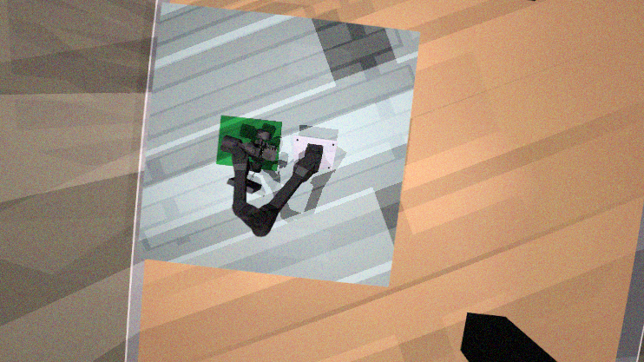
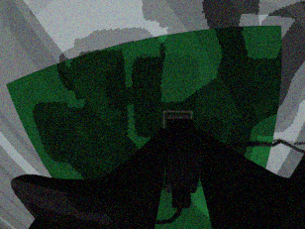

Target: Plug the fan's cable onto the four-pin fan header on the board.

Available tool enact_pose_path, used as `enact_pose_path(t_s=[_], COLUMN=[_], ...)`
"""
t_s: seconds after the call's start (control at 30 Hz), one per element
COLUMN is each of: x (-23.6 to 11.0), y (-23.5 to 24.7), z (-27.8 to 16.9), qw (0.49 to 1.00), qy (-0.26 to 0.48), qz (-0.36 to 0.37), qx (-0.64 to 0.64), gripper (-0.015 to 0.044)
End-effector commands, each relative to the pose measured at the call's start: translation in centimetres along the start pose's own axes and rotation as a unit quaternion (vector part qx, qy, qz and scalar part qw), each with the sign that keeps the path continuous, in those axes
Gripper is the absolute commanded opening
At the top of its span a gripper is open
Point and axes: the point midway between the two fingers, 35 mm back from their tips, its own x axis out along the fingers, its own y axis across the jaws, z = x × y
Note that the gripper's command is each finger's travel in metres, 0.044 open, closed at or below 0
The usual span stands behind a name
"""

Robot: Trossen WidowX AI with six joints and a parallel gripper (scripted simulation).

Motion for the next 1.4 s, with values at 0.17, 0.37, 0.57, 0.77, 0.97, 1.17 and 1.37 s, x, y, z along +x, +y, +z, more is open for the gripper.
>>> enact_pose_path(t_s=[0.17, 0.37, 0.57, 0.77, 0.97, 1.17, 1.37], x=[0.5, 0.5, 0.5, 0.0, 0.0, -5.3, -5.5], y=[0.0, 0.0, 0.0, 0.0, 0.0, -0.1, -0.1], z=[0.0, 0.0, 0.0, 0.0, 0.0, 0.0, 0.3], qw=[1.0, 1.0, 1.0, 1.0, 1.0, 1.0, 1.0], qy=[-0.005, -0.005, -0.005, 0.0, 0.0, 0.011, 0.012], qz=[-0.001, -0.001, -0.001, 0.0, 0.0, 0.011, 0.012], qx=[-0.005, -0.005, -0.005, 0.0, 0.0, 0.004, 0.004], gripper=[0.0, 0.0, 0.0, 0.0158, 0.026, 0.026, 0.026])
